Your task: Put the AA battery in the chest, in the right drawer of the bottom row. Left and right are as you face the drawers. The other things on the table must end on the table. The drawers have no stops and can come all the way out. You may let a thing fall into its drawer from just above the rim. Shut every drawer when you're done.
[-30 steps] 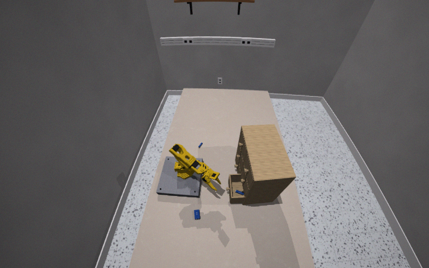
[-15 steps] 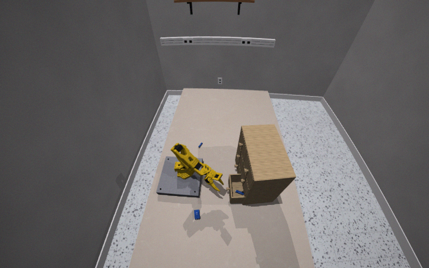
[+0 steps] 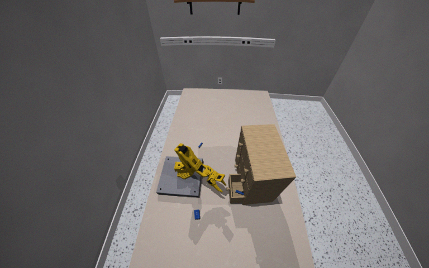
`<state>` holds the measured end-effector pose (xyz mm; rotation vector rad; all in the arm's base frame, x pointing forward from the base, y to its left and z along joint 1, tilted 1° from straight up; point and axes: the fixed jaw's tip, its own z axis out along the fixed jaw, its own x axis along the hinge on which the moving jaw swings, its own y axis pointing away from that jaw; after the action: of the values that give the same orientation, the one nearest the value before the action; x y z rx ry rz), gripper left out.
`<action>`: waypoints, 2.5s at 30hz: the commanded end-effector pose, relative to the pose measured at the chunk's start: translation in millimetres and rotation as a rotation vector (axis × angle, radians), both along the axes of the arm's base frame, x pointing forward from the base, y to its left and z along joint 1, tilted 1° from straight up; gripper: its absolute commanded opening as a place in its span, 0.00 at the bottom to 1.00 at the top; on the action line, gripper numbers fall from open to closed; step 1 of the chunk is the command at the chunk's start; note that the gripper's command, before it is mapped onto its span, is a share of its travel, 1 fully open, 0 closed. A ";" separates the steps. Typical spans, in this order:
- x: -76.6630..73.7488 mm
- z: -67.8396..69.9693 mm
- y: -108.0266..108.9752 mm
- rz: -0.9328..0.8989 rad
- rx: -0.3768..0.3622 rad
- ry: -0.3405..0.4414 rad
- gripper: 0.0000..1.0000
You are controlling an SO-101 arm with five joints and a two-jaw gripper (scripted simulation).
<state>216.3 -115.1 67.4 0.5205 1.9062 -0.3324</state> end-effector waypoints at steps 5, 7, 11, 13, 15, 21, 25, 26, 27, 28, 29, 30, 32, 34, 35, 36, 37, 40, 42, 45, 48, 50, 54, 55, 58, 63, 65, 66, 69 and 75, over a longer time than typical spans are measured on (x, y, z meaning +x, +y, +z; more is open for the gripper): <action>7.1 -1.0 0.9 0.019 -0.017 -0.019 0.21; 10.4 -5.6 1.5 0.028 -0.019 -0.021 0.21; 13.3 -10.6 2.5 0.037 -0.021 -0.024 0.21; 13.3 -10.6 2.5 0.037 -0.021 -0.024 0.21; 13.3 -10.6 2.5 0.037 -0.021 -0.024 0.21; 14.6 -13.2 3.0 0.041 -0.022 -0.026 0.21; 18.8 -24.4 5.8 0.059 -0.025 -0.031 0.21; 19.5 -27.3 6.7 0.063 -0.026 -0.033 0.21; 19.5 -27.3 6.7 0.063 -0.026 -0.033 0.21; 19.5 -27.3 6.7 0.063 -0.026 -0.033 0.21; 19.5 -27.3 6.7 0.063 -0.026 -0.033 0.21; 19.5 -27.3 6.7 0.063 -0.026 -0.033 0.21; 19.5 -27.3 6.7 0.063 -0.026 -0.033 0.21; 19.5 -27.3 6.7 0.063 -0.026 -0.033 0.21; 19.5 -27.3 6.7 0.063 -0.026 -0.033 0.21; 19.5 -27.3 6.7 0.063 -0.026 -0.033 0.21; 19.5 -27.3 6.7 0.063 -0.026 -0.033 0.21; 21.0 -36.5 9.6 0.076 -0.029 -0.037 0.21; 21.4 -42.7 11.9 0.085 -0.031 -0.040 0.21; 21.4 -42.8 11.9 0.085 -0.031 -0.040 0.21; 21.4 -42.7 11.9 0.085 -0.031 -0.040 0.21; 21.4 -42.7 11.9 0.085 -0.031 -0.040 0.21; 21.4 -42.7 11.9 0.085 -0.031 -0.040 0.21; 21.2 -45.8 13.1 0.089 -0.032 -0.040 0.21; 21.2 -45.8 13.1 0.089 -0.032 -0.040 0.21; 21.2 -45.8 13.1 0.089 -0.032 -0.040 0.21; 21.2 -45.8 13.1 0.089 -0.032 -0.040 0.21; 21.2 -45.8 13.1 0.089 -0.032 -0.040 0.21; 21.2 -45.8 13.1 0.089 -0.032 -0.040 0.21; 21.6 -46.0 13.4 0.091 -0.031 -0.040 0.21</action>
<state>235.9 -103.3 21.6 0.4311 1.8785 -0.2919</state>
